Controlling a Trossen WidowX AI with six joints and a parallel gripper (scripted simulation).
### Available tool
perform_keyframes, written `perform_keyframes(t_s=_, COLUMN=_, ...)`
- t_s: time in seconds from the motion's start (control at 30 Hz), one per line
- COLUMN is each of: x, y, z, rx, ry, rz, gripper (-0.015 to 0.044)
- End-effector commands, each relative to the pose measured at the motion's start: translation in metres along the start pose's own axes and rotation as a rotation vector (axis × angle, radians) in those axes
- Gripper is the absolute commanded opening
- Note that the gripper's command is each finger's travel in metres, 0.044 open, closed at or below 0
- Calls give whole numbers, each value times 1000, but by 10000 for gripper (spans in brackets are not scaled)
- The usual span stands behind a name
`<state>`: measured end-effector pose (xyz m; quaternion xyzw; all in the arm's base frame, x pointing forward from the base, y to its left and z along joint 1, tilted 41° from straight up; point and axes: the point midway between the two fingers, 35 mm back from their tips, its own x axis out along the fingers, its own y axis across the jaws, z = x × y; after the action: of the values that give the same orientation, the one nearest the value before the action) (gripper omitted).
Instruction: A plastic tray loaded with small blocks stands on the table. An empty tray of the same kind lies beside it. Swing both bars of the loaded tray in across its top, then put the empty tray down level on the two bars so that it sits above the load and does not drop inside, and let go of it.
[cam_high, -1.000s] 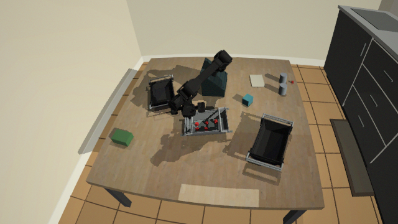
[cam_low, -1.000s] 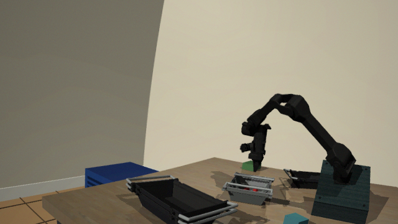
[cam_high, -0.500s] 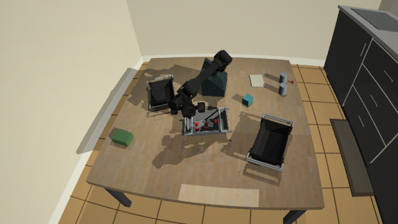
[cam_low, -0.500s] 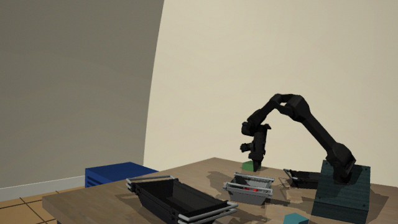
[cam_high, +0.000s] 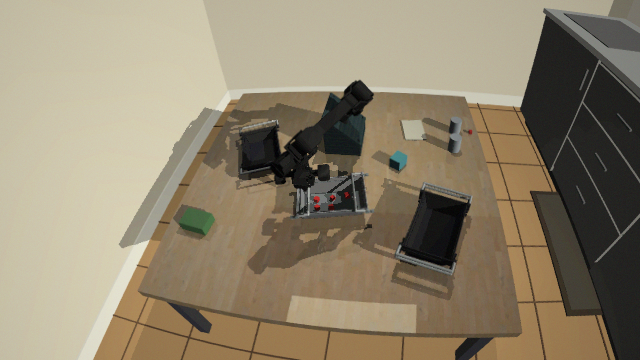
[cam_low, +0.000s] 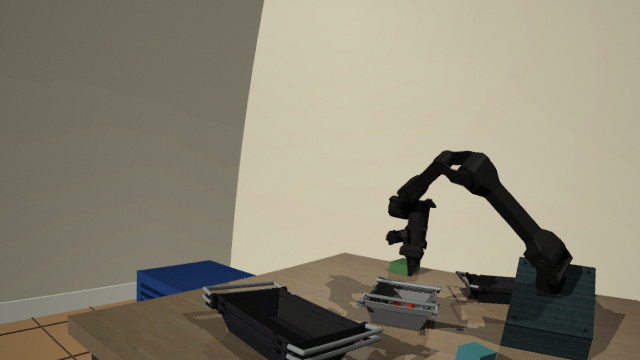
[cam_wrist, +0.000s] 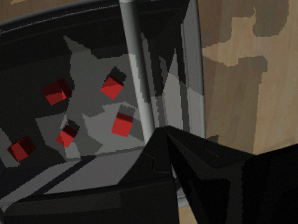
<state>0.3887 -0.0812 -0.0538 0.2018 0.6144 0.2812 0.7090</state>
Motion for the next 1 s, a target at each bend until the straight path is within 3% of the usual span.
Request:
perform_keyframes(t_s=0.0, x=0, y=0, z=0, rx=-1, ry=0, rz=0, gripper=0)
perform_keyframes(t_s=0.6, x=0, y=0, z=0, rx=-1, ry=0, rz=0, gripper=0)
perform_keyframes(t_s=0.83, x=-2, y=0, z=0, rx=1, ry=0, rz=0, gripper=184)
perform_keyframes(t_s=0.97, x=-35, y=-4, z=5, rx=26, ry=-8, rz=-5, gripper=289)
